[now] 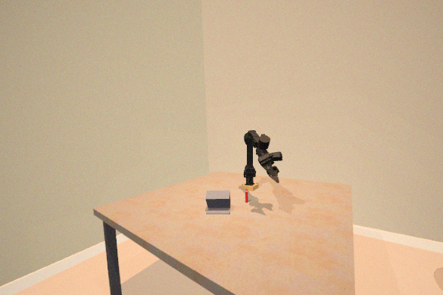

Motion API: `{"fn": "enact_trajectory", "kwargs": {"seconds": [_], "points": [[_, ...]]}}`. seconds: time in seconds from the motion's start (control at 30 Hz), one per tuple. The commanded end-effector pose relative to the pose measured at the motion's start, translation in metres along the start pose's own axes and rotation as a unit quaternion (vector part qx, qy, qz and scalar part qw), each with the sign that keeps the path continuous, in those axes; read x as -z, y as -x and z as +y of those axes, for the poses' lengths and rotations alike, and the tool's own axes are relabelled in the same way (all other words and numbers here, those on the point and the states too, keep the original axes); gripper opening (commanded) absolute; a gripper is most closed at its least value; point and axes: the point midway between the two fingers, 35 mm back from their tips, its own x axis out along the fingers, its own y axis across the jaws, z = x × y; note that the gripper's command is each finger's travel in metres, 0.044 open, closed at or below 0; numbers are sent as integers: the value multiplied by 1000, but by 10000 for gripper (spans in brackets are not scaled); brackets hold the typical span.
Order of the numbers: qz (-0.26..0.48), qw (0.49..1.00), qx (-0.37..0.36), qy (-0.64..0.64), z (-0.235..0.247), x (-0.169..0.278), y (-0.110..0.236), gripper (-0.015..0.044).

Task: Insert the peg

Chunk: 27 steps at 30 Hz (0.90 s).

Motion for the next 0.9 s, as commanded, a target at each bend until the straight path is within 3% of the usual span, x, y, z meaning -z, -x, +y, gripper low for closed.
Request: {"fn": "enact_trajectory", "kwargs": {"seconds": [0.0, 0.87], "points": [[21, 999, -15, 34, 7, 14, 3, 440], [106, 939, -172, 278, 60, 100, 31, 440]]}}
